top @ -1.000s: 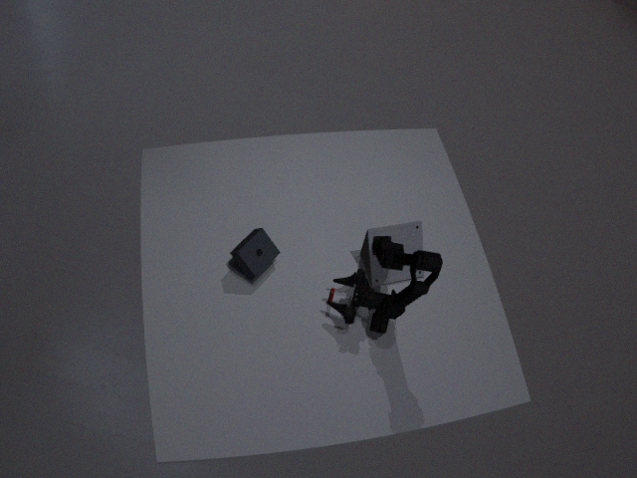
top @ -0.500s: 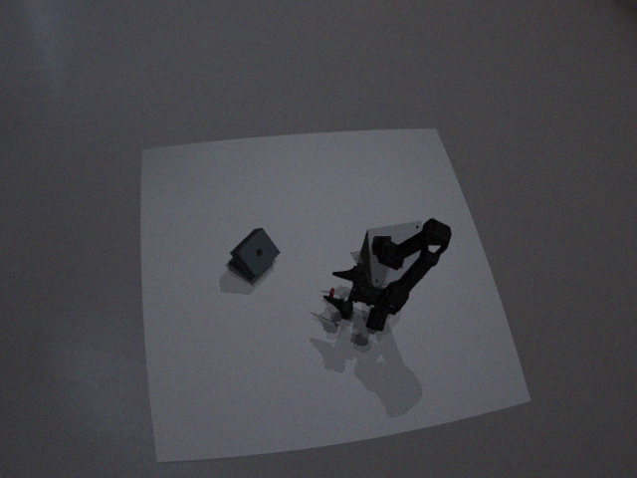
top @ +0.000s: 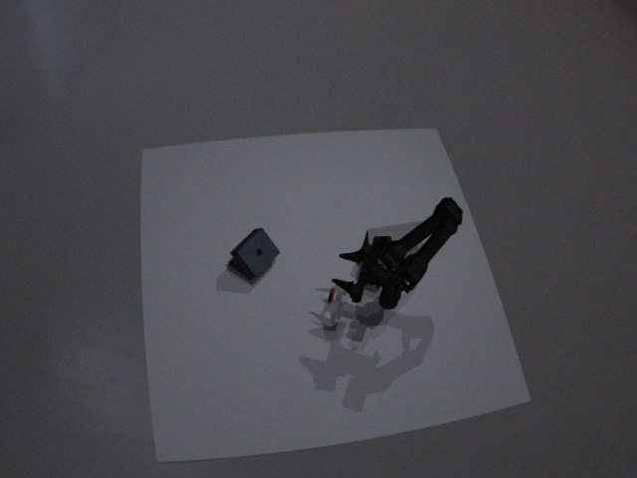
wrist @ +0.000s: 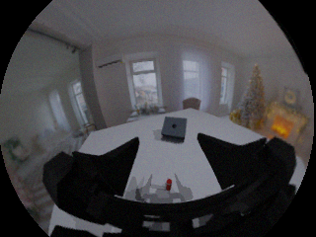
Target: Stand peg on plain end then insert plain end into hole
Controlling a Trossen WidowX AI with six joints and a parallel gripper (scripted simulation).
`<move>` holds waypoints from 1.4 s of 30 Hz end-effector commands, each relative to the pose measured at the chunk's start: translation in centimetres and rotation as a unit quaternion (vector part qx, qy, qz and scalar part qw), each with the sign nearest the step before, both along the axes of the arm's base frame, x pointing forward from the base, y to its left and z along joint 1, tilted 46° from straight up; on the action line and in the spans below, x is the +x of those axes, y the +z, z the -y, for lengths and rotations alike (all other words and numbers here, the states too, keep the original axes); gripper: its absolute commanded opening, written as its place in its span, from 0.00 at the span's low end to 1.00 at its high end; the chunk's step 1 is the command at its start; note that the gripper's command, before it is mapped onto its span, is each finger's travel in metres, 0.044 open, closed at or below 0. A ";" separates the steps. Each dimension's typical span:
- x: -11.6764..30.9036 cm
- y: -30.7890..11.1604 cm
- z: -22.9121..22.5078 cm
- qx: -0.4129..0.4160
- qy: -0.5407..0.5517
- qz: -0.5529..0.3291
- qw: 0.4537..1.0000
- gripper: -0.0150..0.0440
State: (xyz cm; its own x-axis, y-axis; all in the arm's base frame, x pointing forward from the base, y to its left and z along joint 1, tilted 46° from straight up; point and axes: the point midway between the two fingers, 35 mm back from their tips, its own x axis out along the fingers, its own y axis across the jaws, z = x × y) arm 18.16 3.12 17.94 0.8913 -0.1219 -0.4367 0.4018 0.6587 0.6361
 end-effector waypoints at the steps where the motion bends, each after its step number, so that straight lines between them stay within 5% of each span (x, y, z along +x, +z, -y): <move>1: -0.1 -0.2 0.1 -0.018 0.014 -0.019 1.000 1.00; 22: -0.5 -5.7 -1.7 -0.099 0.173 -0.308 0.930 1.00; 42: -1.1 -7.8 -3.9 0.061 0.339 -0.473 0.811 1.00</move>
